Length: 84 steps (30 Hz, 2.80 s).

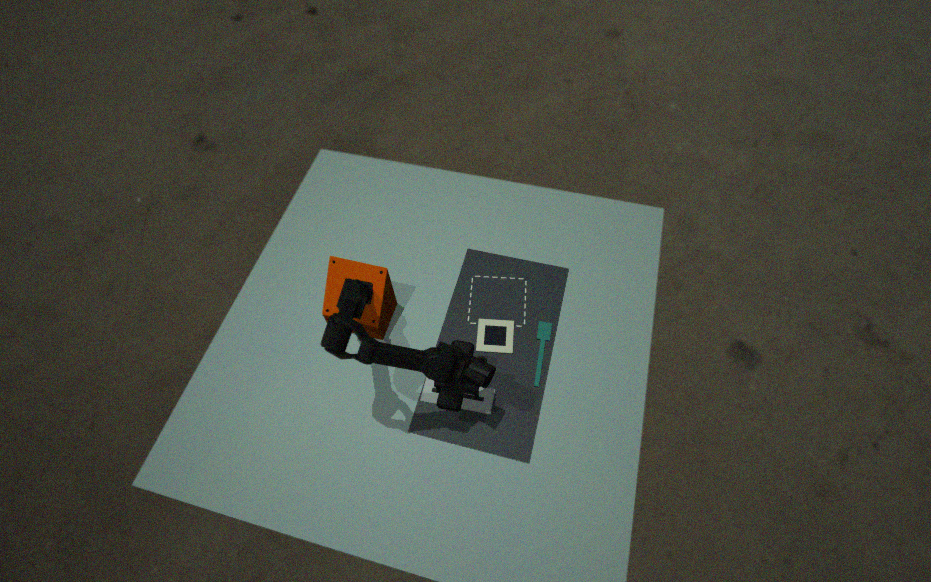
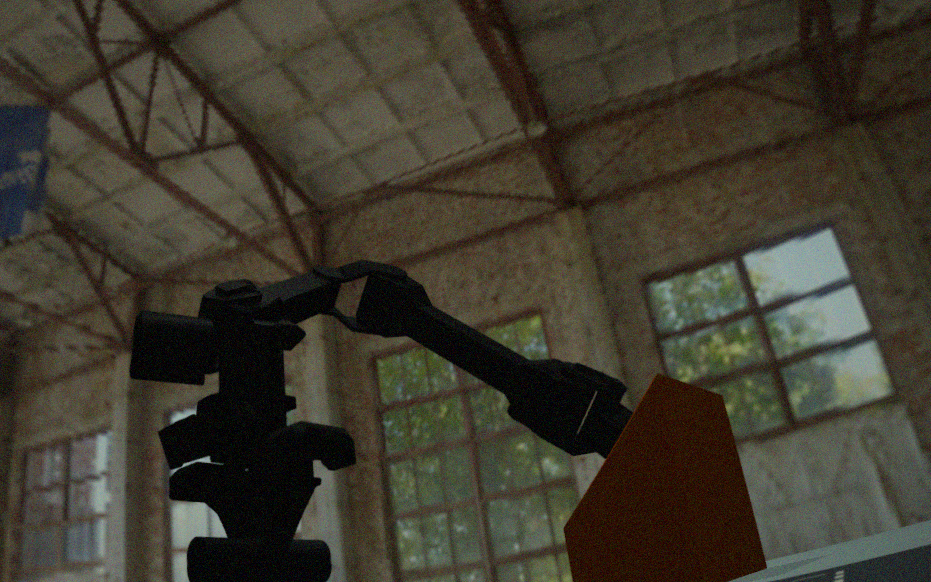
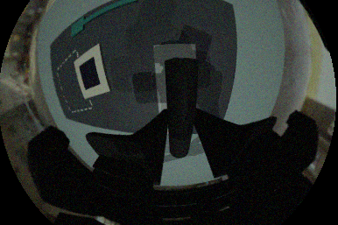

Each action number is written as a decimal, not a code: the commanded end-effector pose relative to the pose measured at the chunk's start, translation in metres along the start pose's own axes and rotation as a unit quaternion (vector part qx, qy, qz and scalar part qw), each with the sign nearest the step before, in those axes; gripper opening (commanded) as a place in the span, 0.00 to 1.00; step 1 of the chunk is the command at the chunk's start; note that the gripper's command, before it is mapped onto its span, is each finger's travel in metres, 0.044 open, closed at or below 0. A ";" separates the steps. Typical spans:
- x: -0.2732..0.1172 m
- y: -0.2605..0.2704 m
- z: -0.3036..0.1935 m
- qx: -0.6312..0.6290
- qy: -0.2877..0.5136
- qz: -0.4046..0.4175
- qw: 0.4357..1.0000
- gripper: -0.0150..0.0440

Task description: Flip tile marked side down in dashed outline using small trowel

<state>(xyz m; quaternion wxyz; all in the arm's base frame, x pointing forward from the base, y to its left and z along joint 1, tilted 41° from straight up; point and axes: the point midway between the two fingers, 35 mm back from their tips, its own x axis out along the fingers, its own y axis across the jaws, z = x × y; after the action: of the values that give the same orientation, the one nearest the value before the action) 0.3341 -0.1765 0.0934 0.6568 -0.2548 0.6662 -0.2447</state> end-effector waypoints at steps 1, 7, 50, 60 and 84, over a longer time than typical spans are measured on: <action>0.000 0.000 0.000 -0.055 0.001 -0.002 0.999 0.47; 0.000 0.000 0.000 -0.090 0.001 -0.002 0.996 0.47; -0.039 -0.001 -0.003 -0.098 0.001 -0.002 0.995 0.71; -0.023 -0.001 -0.002 -0.091 0.001 -0.002 0.996 0.71; 0.000 -0.002 -0.002 -0.080 0.001 -0.002 0.997 0.49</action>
<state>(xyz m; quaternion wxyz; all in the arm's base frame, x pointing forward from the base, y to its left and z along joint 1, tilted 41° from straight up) 0.3319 -0.1781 0.0960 0.6330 -0.3072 0.6832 -0.1951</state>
